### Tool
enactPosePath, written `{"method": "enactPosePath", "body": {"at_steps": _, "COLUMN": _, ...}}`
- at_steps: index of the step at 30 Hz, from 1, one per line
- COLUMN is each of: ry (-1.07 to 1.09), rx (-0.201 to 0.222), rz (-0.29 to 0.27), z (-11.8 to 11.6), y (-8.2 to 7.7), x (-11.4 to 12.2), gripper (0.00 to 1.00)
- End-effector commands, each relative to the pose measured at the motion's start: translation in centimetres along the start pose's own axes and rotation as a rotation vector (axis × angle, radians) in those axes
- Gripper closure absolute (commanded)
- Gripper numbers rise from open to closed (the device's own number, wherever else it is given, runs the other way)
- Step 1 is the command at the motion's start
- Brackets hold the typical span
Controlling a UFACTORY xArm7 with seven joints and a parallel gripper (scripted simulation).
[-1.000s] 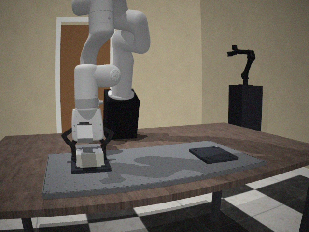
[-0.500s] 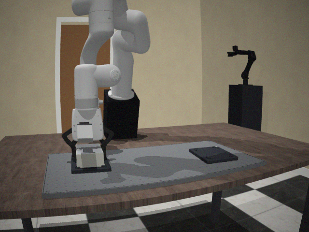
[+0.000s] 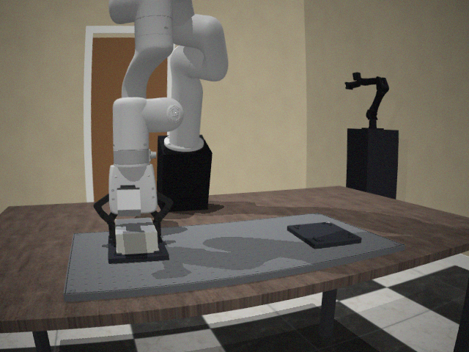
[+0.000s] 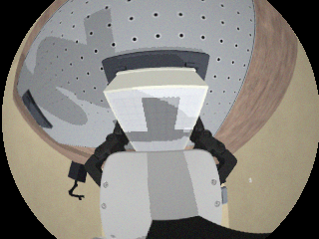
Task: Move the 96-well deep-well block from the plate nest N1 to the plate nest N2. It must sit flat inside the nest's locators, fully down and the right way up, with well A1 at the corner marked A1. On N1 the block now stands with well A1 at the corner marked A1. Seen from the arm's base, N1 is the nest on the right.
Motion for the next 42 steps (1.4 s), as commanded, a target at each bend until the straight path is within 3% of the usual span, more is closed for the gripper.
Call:
{"method": "enactPosePath", "body": {"at_steps": 1, "ry": 0.000, "rx": 0.002, "rz": 0.002, "z": 0.08, "y": -0.08, "x": -0.07, "gripper": 1.00}}
{"method": "enactPosePath", "body": {"at_steps": 29, "ry": 0.000, "rx": 0.002, "rz": 0.002, "z": 0.08, "y": -0.08, "x": -0.07, "gripper": 1.00}}
{"method": "enactPosePath", "body": {"at_steps": 42, "ry": 0.000, "rx": 0.003, "rz": 0.002, "z": 0.08, "y": -0.81, "x": -0.07, "gripper": 1.00}}
Point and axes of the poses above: the point where the finger pads meet when closed, its own y axis out along the fingers, its own z axis across the jaws, x = y × z, the point moved 9 cm from there along -y, back along the fingers, and after that the axes turned 12 degrees about -y, right-handed, at the moved point
